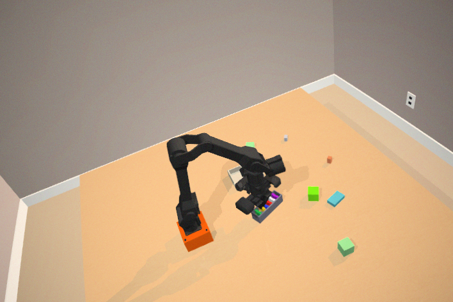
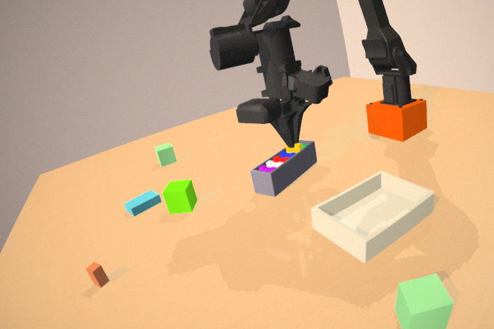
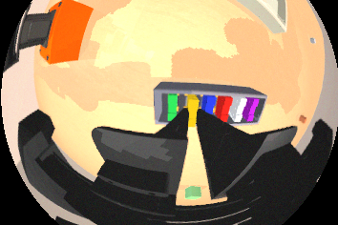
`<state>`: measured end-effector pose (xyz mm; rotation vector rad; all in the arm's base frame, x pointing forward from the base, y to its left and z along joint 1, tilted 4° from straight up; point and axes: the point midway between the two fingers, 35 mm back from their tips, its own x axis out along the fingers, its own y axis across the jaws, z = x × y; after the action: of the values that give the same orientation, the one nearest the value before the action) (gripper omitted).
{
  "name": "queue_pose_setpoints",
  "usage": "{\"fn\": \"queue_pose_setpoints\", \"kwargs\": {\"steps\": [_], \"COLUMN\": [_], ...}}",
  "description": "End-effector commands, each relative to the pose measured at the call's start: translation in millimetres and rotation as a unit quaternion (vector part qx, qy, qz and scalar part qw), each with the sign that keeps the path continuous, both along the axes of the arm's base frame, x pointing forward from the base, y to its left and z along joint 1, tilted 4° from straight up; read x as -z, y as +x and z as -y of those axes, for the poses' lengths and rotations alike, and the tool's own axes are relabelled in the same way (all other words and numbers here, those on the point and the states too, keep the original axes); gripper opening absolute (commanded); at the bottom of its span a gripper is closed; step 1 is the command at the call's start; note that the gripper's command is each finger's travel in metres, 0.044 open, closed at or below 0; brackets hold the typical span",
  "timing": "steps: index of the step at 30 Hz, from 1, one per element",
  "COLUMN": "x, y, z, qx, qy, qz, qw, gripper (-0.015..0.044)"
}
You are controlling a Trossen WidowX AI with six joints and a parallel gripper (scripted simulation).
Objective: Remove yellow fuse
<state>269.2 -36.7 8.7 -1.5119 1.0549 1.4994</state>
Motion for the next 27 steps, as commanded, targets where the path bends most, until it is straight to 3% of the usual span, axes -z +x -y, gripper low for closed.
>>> {"fn": "queue_pose_setpoints", "kwargs": {"steps": [1,27], "x": [-2.3,-15.0], "y": [0.2,0.6], "z": [-0.3,-1.1], "qx": [0.000,-0.001], "qy": [0.001,0.001], "qz": [0.000,0.000], "qw": [1.000,1.000], "gripper": [0.0000,0.0000]}}
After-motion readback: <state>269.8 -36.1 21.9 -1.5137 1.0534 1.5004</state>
